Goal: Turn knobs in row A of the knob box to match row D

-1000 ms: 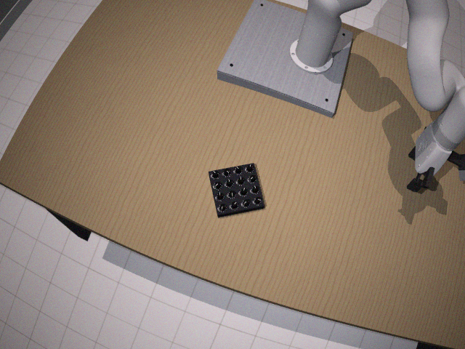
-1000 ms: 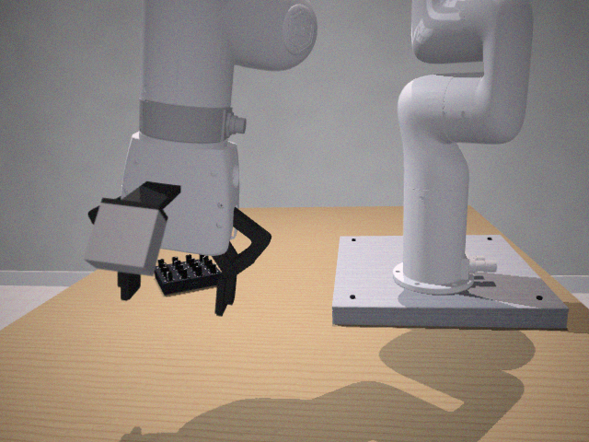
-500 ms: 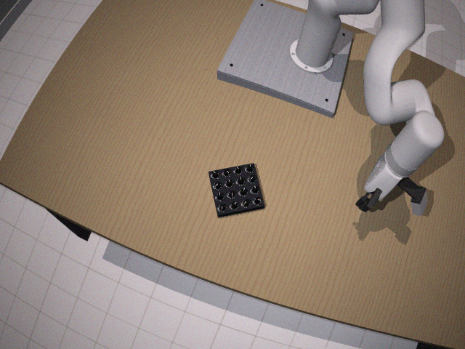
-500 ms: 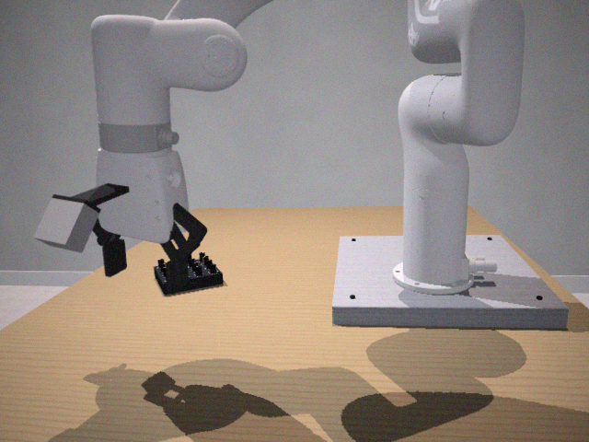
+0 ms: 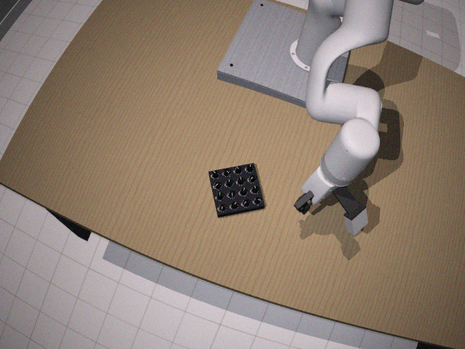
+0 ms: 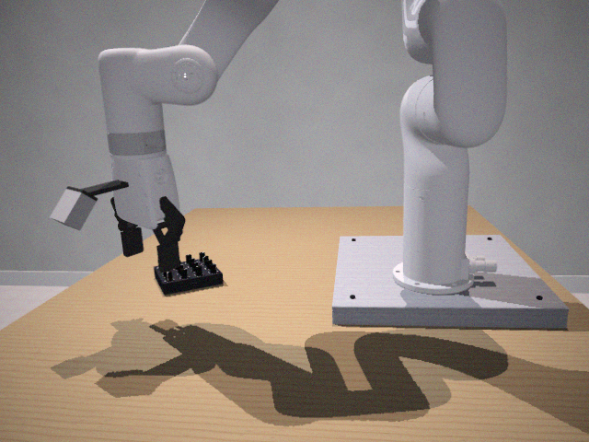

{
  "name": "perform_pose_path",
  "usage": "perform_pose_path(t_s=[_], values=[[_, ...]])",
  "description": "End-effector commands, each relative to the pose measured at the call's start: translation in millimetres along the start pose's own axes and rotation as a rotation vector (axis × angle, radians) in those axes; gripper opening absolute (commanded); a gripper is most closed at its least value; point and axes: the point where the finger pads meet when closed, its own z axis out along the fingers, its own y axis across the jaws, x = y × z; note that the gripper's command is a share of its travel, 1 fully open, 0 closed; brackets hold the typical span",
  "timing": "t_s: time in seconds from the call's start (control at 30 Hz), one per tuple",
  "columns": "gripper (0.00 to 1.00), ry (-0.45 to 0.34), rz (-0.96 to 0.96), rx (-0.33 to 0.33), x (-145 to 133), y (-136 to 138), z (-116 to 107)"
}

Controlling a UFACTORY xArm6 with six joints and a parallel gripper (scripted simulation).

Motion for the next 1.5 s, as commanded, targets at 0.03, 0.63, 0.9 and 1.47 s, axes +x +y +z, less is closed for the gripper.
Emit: perform_pose_path(t_s=[0.03,0.63,0.9,1.47], values=[[1.00,0.007,0.116,0.021,-33,36,8],[1.00,0.032,0.458,0.074,-152,108,34],[1.00,0.032,0.461,0.074,-153,108,34],[1.00,0.032,0.461,0.074,-153,108,34]])
